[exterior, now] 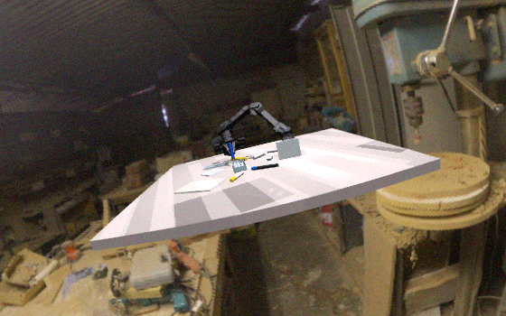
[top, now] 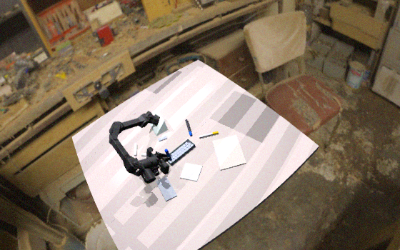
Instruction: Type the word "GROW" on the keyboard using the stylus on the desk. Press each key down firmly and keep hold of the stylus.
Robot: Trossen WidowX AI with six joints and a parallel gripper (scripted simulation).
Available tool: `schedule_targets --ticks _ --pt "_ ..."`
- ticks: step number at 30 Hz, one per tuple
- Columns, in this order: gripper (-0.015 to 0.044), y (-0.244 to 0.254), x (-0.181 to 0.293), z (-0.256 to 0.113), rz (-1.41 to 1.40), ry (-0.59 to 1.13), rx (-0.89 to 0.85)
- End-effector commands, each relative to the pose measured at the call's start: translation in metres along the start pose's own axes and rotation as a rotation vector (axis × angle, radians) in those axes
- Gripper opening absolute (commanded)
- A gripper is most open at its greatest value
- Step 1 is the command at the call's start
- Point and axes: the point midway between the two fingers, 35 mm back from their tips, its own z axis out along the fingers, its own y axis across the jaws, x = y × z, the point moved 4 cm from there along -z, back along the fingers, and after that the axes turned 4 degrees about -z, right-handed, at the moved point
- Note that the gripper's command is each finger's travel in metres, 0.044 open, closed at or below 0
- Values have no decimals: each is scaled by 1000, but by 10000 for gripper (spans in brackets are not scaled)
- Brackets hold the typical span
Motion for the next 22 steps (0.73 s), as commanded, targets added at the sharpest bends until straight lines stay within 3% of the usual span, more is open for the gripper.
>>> schedule_targets --ticks 1,8,22 --pt "81 0 1 -1 -1 -5 2" --pt "81 2 30 -18 -1 -3 2" --pt "81 2 31 -17 -9 -8 4"
